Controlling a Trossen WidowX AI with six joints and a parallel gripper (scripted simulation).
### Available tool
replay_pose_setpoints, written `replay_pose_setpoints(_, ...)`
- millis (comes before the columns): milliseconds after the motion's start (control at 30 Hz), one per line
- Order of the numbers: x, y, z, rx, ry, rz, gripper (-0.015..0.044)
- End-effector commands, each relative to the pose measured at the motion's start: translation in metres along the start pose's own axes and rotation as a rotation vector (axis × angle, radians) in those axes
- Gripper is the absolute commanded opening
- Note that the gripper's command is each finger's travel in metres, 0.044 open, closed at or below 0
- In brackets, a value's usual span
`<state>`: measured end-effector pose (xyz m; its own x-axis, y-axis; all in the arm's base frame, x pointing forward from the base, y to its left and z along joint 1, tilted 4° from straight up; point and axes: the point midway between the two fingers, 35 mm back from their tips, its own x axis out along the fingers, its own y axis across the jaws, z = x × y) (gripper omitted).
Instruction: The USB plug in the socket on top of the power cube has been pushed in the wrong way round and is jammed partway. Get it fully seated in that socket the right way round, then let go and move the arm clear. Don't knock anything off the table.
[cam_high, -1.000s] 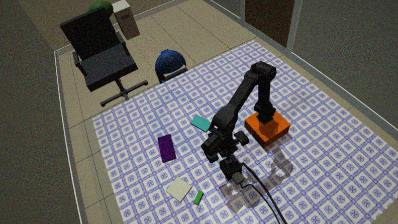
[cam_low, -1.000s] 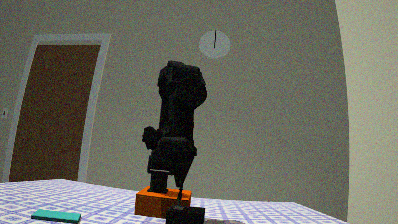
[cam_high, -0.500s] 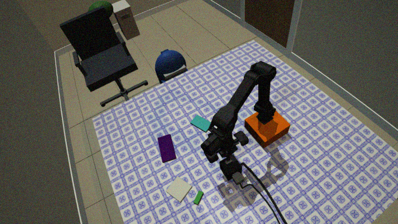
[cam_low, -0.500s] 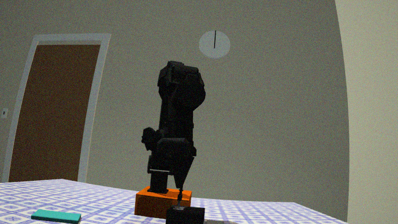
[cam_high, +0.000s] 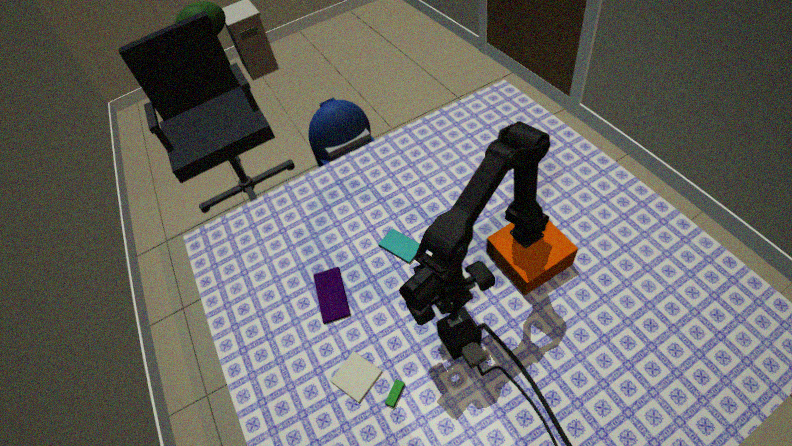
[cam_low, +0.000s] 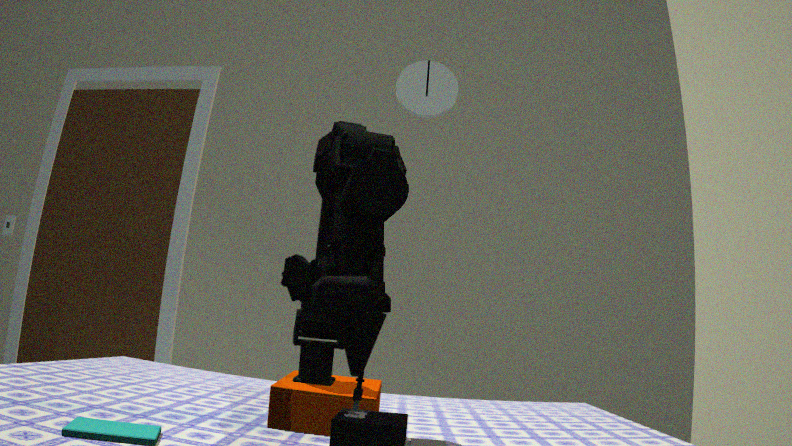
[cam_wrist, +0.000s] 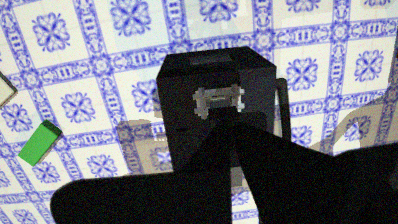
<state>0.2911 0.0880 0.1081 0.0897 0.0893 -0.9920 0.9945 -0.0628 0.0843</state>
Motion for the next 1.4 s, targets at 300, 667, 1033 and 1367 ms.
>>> replay_pose_setpoints(300,0.0019,-0.0001,-0.0005,-0.003,0.005,-0.001,0.0000)
replay_pose_setpoints(667,0.0032,-0.0001,-0.0004,-0.003,0.005,-0.001,0.0000)
replay_pose_setpoints(1033,0.0045,-0.0001,-0.0003,-0.003,0.005,-0.001,0.0000)
replay_pose_setpoints(1367,0.0057,-0.0001,-0.0002,-0.003,0.005,-0.001,0.0000)
